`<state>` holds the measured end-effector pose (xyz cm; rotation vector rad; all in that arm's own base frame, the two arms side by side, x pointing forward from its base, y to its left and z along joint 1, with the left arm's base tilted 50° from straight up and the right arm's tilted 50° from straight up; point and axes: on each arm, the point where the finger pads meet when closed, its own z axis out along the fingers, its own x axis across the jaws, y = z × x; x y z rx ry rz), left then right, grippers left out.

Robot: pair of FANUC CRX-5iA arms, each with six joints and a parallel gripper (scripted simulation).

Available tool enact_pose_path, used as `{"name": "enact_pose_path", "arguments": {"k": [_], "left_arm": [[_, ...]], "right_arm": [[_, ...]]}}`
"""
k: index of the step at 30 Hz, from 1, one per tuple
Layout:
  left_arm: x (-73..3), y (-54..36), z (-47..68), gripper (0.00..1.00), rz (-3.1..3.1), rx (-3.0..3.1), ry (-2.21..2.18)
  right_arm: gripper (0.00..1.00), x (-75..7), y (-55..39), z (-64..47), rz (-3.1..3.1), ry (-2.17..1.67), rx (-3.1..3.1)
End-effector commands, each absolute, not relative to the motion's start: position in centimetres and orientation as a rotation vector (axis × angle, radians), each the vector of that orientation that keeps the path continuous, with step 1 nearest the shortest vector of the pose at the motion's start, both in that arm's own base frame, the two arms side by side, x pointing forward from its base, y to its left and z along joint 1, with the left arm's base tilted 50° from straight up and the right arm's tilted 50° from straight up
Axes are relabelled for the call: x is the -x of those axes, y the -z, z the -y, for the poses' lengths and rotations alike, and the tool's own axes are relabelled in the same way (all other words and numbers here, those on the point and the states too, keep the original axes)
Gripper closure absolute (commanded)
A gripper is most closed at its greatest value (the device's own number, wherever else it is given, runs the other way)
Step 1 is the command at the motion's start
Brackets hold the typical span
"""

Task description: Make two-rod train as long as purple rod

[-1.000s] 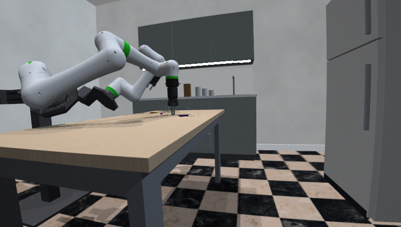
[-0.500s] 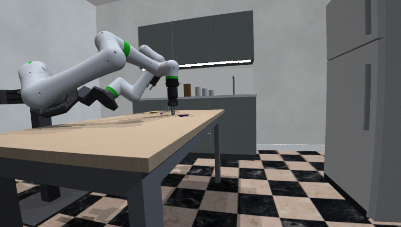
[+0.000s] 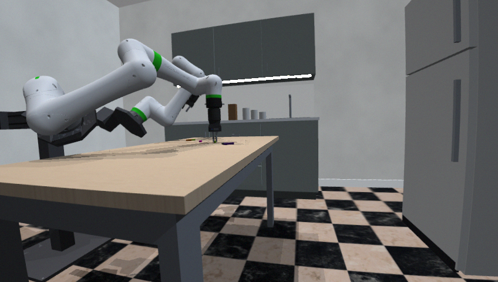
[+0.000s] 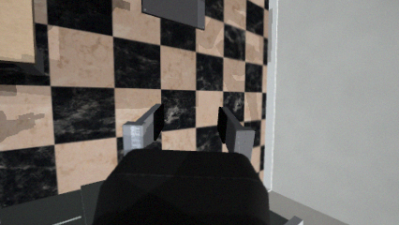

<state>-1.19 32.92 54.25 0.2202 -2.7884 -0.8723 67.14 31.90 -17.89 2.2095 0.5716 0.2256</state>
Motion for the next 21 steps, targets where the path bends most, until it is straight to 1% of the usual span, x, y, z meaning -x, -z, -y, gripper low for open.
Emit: {"name": "enact_pose_path", "arguments": {"k": [1,21], "left_arm": [[1.19,-54.31,-32.90,0.00,2.788,-0.220,0.874],[1.19,-54.31,-32.90,0.00,2.788,-0.220,0.874]], "right_arm": [[0.76,-67.12,17.85,-32.10,-0.573,-0.228,-2.210],[0.76,-67.07,17.97,-32.20,-0.573,-0.228,-2.210]]}}
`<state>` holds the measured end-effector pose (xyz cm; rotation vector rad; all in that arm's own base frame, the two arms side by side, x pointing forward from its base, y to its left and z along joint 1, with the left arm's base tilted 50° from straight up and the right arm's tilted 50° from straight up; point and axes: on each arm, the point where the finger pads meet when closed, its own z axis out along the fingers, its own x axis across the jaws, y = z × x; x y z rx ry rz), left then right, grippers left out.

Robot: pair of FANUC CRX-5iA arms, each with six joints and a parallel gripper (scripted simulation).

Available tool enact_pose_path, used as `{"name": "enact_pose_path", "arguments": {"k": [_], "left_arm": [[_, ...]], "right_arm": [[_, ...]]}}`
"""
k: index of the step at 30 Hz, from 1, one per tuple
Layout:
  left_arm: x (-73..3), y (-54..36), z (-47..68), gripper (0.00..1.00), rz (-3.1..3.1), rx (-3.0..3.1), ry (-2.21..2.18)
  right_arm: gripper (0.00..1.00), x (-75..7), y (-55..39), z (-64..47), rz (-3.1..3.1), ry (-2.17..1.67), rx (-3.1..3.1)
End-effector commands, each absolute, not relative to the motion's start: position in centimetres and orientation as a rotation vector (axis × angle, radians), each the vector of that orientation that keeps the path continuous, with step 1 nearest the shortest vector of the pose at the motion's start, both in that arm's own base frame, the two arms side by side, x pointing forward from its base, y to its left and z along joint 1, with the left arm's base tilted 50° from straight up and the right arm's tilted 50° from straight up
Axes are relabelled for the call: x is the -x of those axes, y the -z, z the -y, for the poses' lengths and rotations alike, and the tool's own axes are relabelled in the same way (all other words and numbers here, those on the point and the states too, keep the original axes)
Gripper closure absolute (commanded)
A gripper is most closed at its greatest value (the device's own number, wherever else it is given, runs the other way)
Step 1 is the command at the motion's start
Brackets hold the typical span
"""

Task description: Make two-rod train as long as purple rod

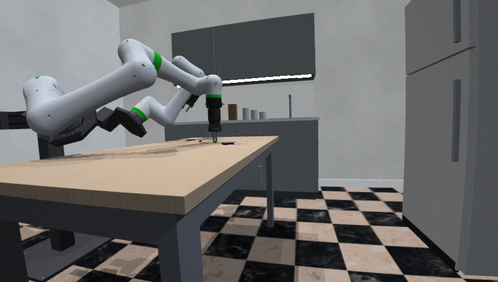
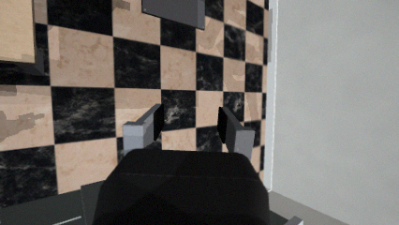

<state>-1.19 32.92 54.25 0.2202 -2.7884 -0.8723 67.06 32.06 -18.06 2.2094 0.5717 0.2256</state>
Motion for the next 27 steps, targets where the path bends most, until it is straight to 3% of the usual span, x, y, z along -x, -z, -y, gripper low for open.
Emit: {"name": "enact_pose_path", "arguments": {"k": [1,8,9,14,15,20,21,27], "left_arm": [[1.19,-54.31,-32.90,0.00,2.788,-0.220,0.874],[1.19,-54.31,-32.90,0.00,2.788,-0.220,0.874],[1.19,-54.31,-32.90,0.00,2.788,-0.220,0.874],[1.19,-54.31,-32.90,0.00,2.788,-0.220,0.874],[1.19,-54.31,-32.90,0.00,2.788,-0.220,0.874],[1.19,-54.31,-32.90,0.00,2.788,-0.220,0.874],[1.19,-54.31,-32.90,0.00,2.788,-0.220,0.874],[1.19,-54.31,-32.90,0.00,2.788,-0.220,0.874]], "right_arm": [[0.76,-67.07,17.97,-32.20,-0.573,-0.228,-2.210],[0.76,-67.07,17.97,-32.20,-0.573,-0.228,-2.210],[0.70,-67.07,17.97,-32.20,-0.573,-0.228,-2.210],[0.64,-67.07,17.97,-32.20,-0.573,-0.228,-2.210],[0.58,-67.07,17.97,-32.20,-0.573,-0.228,-2.210],[0.52,-67.07,17.97,-32.20,-0.573,-0.228,-2.210],[0.46,-67.07,17.97,-32.20,-0.573,-0.228,-2.210],[0.46,-67.07,17.97,-32.20,-0.573,-0.228,-2.210]]}}
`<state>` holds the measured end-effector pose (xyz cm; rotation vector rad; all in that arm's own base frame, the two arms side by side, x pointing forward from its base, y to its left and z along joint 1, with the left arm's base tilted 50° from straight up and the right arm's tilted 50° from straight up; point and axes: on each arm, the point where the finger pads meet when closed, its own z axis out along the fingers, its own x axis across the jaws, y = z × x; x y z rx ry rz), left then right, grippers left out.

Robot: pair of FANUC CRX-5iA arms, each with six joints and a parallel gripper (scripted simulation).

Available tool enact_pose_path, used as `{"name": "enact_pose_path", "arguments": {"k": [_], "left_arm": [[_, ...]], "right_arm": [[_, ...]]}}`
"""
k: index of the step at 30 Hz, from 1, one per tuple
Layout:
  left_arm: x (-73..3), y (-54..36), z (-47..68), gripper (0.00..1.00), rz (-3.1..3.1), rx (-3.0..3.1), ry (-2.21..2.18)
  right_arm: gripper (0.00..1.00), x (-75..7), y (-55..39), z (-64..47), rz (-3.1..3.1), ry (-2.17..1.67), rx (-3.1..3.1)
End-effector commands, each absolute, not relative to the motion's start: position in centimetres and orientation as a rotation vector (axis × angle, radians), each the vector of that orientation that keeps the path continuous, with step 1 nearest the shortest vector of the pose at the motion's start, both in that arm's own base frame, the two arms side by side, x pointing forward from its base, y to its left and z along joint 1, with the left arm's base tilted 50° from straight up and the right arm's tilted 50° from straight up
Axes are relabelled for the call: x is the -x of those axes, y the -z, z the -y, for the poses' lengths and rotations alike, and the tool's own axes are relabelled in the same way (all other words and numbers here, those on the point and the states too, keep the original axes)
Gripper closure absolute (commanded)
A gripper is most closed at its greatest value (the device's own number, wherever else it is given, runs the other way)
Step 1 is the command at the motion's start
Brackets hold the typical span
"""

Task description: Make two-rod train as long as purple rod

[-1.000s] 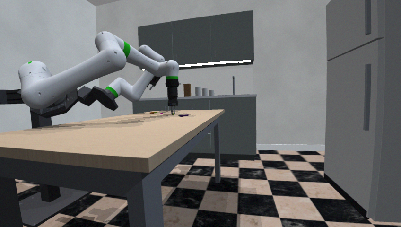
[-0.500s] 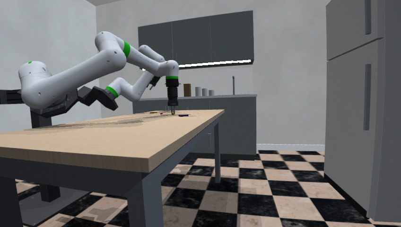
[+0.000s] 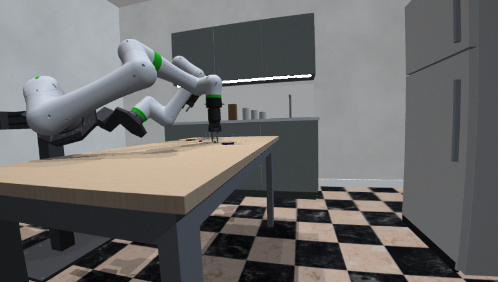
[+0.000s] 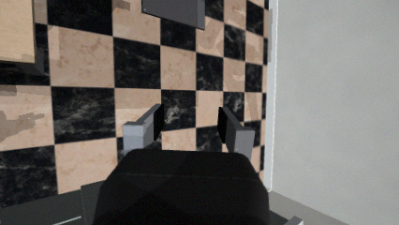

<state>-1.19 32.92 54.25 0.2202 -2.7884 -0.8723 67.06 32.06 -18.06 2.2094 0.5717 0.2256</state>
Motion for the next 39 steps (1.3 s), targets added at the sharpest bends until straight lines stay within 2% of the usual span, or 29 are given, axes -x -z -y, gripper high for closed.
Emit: {"name": "enact_pose_path", "arguments": {"k": [1,38,39], "left_arm": [[1.2,-54.3,-32.9,0.00,2.788,-0.220,0.874],[1.2,-54.3,-32.9,0.00,2.788,-0.220,0.874],[1.2,-54.3,-32.9,0.00,2.788,-0.220,0.874]], "right_arm": [[0.46,-67.1,18.0,-32.2,-0.573,-0.228,-2.210],[0.46,-64.0,12.2,-38.3,-0.573,-0.228,-2.210],[0.00,-64.0,12.2,-38.3,-0.573,-0.228,-2.210]]}}
